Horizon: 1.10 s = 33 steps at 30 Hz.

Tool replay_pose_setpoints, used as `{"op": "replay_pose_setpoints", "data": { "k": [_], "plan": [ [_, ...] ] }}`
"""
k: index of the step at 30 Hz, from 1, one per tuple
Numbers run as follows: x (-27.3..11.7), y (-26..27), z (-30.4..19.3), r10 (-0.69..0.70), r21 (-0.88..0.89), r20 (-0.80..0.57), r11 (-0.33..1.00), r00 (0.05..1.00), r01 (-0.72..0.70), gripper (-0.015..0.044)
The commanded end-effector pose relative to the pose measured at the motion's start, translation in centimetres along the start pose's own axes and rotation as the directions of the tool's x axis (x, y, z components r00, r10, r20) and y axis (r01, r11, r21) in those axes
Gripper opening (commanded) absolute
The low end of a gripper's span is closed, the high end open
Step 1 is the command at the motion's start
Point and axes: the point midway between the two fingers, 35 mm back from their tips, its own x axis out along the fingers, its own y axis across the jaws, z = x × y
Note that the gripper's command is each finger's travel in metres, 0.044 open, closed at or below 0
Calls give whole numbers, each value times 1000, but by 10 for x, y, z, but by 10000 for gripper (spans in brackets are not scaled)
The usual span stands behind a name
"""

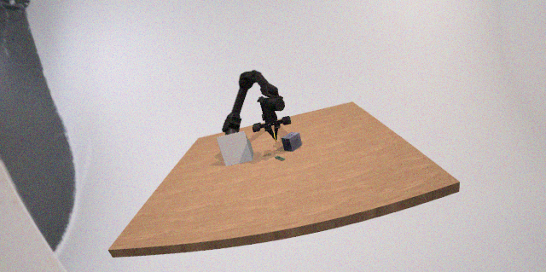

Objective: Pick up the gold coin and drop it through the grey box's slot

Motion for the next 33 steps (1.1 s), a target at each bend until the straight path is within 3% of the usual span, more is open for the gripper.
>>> {"op": "replay_pose_setpoints", "data": {
  "k": [1,10,19,33],
  "plan": [
    [0,0,-1,5,130,-2,991,1000,-4,0],
    [0,-2,-1,4,423,-2,906,1000,-3,0],
    [0,-4,-2,3,673,0,740,1000,-2,0],
    [-1,-15,9,3,690,-4,724,1000,1,0]
  ]
}}
